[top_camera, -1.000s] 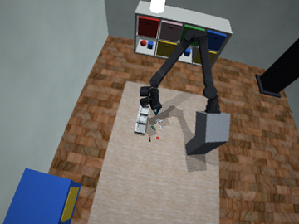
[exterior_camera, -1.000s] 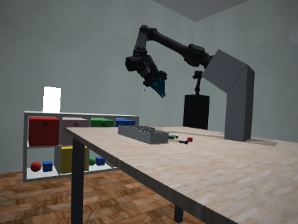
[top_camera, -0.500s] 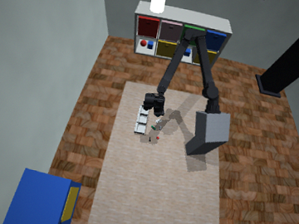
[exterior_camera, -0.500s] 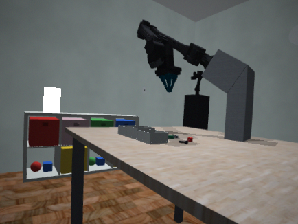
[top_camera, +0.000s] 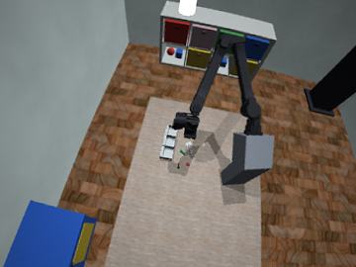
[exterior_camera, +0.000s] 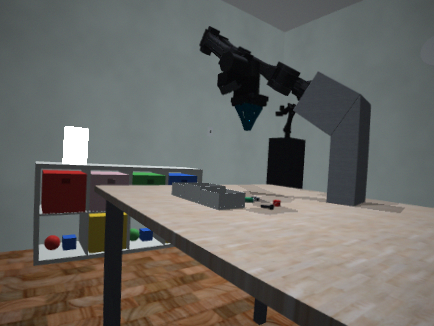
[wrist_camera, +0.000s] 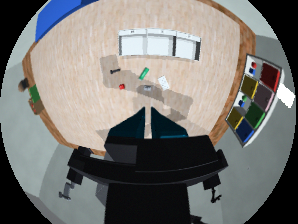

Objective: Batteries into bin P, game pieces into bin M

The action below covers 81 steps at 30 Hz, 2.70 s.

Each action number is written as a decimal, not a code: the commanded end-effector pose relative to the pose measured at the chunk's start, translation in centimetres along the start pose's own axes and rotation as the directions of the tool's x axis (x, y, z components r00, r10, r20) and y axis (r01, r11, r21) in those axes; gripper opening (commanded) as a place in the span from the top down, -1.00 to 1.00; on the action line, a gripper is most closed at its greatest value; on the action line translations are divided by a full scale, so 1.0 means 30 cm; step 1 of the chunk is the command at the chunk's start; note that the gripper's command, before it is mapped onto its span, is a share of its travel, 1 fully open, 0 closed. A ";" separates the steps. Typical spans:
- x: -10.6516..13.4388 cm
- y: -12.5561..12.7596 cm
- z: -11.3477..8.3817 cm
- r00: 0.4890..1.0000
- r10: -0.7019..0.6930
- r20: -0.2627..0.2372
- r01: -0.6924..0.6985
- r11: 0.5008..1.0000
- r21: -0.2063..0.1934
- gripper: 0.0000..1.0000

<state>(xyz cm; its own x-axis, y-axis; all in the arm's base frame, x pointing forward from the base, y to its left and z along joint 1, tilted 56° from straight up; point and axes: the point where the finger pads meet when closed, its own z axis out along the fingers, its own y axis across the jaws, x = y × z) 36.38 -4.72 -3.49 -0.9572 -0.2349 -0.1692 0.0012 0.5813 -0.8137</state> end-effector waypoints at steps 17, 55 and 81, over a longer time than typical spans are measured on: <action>-0.011 -0.014 -0.010 1.000 0.022 0.017 -0.022 1.000 0.000 0.83; -0.217 -0.231 0.260 1.000 0.024 0.005 -0.024 1.000 0.001 0.83; -0.388 -0.413 0.537 1.000 0.022 0.004 -0.022 1.000 0.003 0.83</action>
<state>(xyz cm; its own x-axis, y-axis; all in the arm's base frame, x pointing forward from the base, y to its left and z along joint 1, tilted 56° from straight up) 51.45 -21.10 -0.37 -0.9591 -0.2147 -0.1843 0.0228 0.5906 -0.8066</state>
